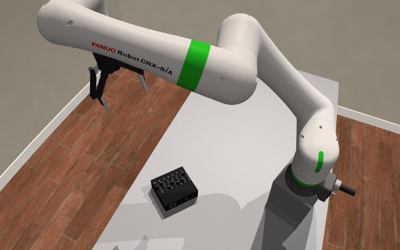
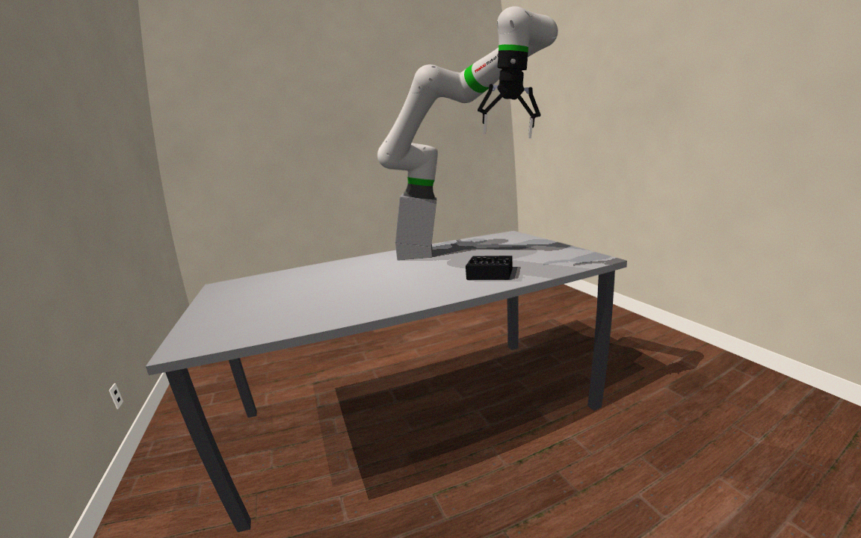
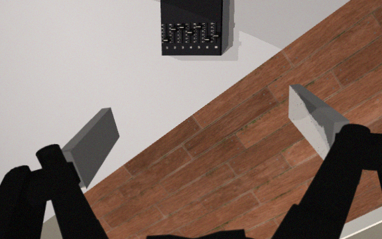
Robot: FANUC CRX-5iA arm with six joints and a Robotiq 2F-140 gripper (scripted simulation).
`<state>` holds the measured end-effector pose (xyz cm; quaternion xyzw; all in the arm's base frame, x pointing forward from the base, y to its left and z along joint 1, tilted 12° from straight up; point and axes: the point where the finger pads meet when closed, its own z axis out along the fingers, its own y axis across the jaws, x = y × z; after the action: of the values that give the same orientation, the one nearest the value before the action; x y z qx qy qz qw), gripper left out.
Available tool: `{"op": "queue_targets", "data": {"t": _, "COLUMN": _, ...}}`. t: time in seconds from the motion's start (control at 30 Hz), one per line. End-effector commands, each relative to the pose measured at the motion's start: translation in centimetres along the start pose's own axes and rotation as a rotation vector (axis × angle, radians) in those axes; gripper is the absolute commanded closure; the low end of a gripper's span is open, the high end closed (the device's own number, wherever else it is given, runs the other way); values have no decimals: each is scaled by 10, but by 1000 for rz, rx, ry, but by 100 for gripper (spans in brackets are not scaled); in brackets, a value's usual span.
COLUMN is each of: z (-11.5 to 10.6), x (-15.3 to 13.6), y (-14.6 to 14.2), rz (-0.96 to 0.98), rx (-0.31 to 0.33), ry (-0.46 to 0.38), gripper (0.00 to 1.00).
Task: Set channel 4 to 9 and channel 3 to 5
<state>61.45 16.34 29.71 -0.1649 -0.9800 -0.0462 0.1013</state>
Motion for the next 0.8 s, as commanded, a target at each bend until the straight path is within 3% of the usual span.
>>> {"op": "queue_targets", "data": {"t": 0.0, "z": 1, "x": 0, "y": 1, "rz": 11, "rx": -1, "ry": -1, "gripper": 0}}
{"op": "queue_targets", "data": {"t": 0.17, "z": 7, "x": -2, "y": 3, "rz": 56, "rx": -3, "ry": -5, "gripper": 0}}
{"op": "queue_targets", "data": {"t": 0.33, "z": 31, "x": -8, "y": 11, "rz": 241, "rx": -13, "ry": -18, "gripper": 0}}
{"op": "queue_targets", "data": {"t": 0.57, "z": 98, "x": -15, "y": 25, "rz": 613, "rx": -39, "ry": -30, "gripper": 0}}
{"op": "queue_targets", "data": {"t": 0.63, "z": 98, "x": -15, "y": 25, "rz": 613, "rx": -39, "ry": -30, "gripper": 0}}
{"op": "queue_targets", "data": {"t": 0.67, "z": 111, "x": -15, "y": 26, "rz": 743, "rx": -49, "ry": -34, "gripper": 0}}
{"op": "queue_targets", "data": {"t": 0.77, "z": 151, "x": -12, "y": 27, "rz": 866, "rx": -52, "ry": -19, "gripper": 0}}
